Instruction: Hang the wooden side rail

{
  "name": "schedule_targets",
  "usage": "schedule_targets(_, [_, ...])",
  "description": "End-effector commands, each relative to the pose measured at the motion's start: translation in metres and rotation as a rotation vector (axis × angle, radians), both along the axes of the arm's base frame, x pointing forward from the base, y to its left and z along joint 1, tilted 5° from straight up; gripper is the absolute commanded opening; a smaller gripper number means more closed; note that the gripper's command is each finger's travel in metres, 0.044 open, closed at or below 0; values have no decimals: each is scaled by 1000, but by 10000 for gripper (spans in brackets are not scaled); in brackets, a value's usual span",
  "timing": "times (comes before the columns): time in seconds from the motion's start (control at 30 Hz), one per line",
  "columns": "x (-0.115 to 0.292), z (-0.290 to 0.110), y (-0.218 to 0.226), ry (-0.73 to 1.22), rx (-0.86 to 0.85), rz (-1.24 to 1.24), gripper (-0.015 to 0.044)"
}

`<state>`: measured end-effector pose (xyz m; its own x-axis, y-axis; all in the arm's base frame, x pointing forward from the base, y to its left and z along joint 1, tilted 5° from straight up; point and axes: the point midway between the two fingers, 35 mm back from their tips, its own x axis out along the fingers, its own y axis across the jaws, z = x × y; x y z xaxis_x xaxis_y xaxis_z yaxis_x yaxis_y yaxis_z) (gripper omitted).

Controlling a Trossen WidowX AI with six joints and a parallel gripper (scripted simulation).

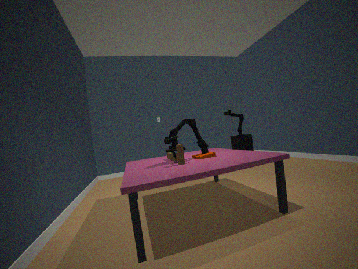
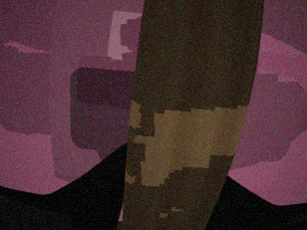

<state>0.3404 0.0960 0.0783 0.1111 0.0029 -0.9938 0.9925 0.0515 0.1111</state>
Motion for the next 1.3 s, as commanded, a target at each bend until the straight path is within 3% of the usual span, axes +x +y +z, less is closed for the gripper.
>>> schedule_targets(0.0, [1,2,1,-4,3,-2,0])
schedule_targets(1.27, [1,2,5,-4,3,-2,0])
